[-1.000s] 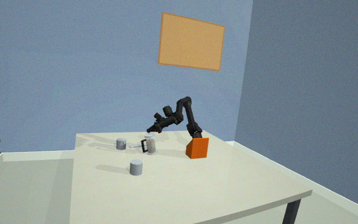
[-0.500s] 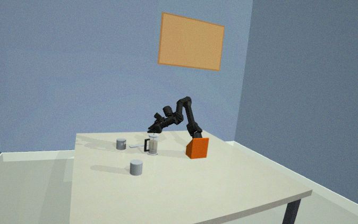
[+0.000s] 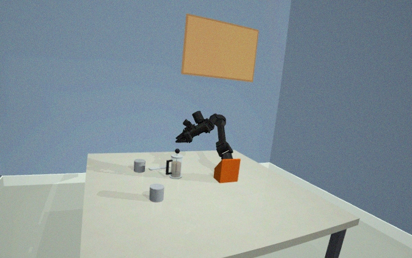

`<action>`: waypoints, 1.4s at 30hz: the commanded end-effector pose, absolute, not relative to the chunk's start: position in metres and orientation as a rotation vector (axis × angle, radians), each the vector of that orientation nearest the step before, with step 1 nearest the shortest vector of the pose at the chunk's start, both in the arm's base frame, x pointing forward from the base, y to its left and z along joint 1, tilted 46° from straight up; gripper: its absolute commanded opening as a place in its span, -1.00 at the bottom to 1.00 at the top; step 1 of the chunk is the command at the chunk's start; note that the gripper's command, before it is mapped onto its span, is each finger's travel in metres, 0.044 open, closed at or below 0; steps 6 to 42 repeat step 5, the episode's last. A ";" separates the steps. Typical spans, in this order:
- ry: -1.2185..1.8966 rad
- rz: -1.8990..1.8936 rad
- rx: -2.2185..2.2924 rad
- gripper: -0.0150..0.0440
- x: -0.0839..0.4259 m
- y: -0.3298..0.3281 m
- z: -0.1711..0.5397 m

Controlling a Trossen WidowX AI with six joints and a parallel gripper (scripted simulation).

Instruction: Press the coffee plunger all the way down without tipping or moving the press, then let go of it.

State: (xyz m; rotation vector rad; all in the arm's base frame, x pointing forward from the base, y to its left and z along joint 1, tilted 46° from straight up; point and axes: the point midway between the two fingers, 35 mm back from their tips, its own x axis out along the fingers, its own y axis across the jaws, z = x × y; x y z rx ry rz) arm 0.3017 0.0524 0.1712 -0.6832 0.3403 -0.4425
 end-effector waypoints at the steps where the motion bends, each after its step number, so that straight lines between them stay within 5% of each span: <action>1: 0.336 -0.456 -0.684 1.00 0.291 0.056 0.182; 42: 0.336 -0.456 -0.684 1.00 0.291 0.056 0.182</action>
